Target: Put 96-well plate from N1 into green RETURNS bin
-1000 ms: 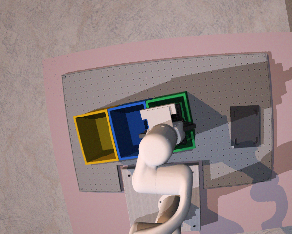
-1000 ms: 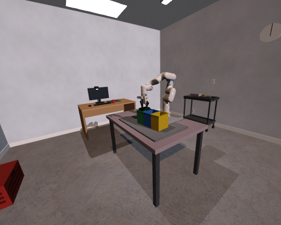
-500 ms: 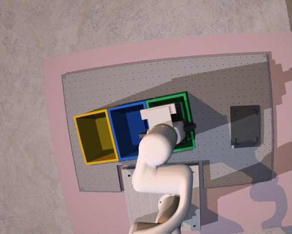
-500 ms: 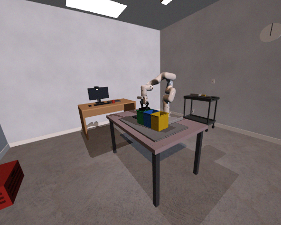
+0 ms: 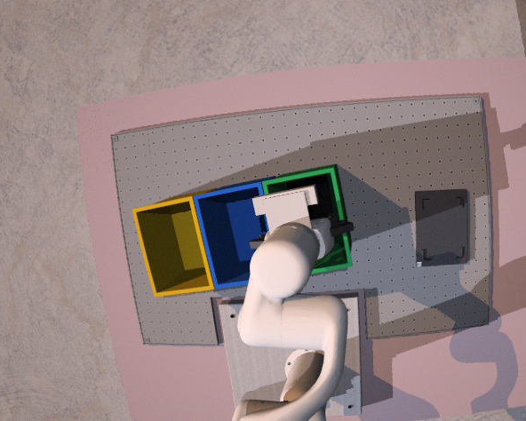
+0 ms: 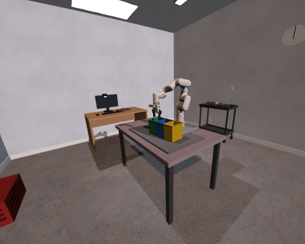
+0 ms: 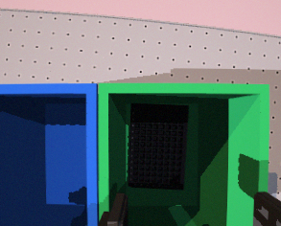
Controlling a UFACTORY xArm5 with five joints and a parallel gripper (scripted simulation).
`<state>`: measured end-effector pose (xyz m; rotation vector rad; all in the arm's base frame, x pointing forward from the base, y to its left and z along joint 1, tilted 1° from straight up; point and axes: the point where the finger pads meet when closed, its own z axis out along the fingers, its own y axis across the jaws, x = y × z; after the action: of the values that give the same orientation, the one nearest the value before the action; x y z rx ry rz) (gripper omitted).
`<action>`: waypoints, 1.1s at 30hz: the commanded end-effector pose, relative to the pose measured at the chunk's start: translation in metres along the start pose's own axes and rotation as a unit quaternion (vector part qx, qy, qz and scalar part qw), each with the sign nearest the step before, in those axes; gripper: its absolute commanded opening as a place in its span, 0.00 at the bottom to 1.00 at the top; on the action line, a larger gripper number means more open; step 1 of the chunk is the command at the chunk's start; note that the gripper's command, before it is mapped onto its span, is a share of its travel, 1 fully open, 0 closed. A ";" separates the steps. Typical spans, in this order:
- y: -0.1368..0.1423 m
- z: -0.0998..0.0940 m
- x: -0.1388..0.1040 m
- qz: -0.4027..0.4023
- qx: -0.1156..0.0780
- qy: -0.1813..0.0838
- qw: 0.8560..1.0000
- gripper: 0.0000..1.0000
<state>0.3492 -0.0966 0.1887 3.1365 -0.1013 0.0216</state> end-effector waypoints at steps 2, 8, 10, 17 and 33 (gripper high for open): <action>0.000 -0.001 0.001 0.000 0.000 0.002 1.000 1.00; 0.000 -0.001 0.001 0.000 0.000 0.002 1.000 1.00; 0.000 -0.001 0.001 0.000 0.000 0.002 1.000 1.00; 0.000 -0.012 0.001 0.000 0.000 0.002 1.000 1.00; 0.000 -0.017 0.001 0.000 0.000 0.002 1.000 1.00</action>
<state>0.3489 -0.0967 0.2045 3.1366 -0.1013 0.0213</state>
